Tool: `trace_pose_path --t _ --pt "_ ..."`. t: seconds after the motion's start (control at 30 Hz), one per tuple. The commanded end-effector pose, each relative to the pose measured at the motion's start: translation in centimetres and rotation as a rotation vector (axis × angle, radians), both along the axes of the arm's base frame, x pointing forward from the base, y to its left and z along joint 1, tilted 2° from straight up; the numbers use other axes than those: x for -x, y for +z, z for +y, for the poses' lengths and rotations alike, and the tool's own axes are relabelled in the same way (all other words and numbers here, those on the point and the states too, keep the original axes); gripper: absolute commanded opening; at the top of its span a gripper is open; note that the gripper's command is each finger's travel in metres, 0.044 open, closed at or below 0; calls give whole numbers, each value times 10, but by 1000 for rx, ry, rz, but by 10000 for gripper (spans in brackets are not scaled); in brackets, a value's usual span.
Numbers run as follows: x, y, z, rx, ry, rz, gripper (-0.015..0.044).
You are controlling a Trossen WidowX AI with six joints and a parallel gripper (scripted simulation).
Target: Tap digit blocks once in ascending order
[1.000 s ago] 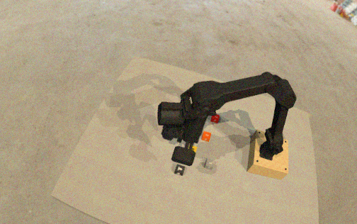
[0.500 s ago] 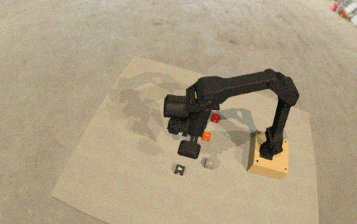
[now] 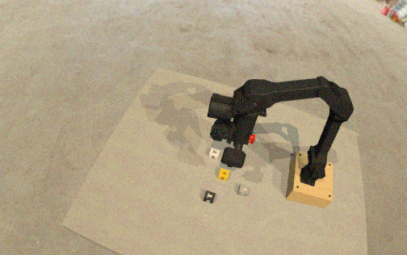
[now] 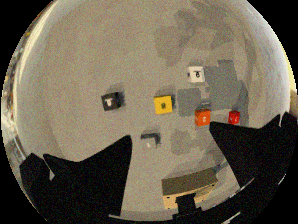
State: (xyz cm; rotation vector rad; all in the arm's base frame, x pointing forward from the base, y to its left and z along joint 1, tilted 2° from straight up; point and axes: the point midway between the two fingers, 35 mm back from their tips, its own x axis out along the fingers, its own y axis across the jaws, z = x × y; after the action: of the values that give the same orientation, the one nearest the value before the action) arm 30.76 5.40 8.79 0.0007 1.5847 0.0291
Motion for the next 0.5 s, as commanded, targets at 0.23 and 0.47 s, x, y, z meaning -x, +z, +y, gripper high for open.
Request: trace_pose_path --t 0.23,0.47 --pt "1 1 -1 -1 6 -4 400" --pt "-47 1 -51 3 6 -8 400"
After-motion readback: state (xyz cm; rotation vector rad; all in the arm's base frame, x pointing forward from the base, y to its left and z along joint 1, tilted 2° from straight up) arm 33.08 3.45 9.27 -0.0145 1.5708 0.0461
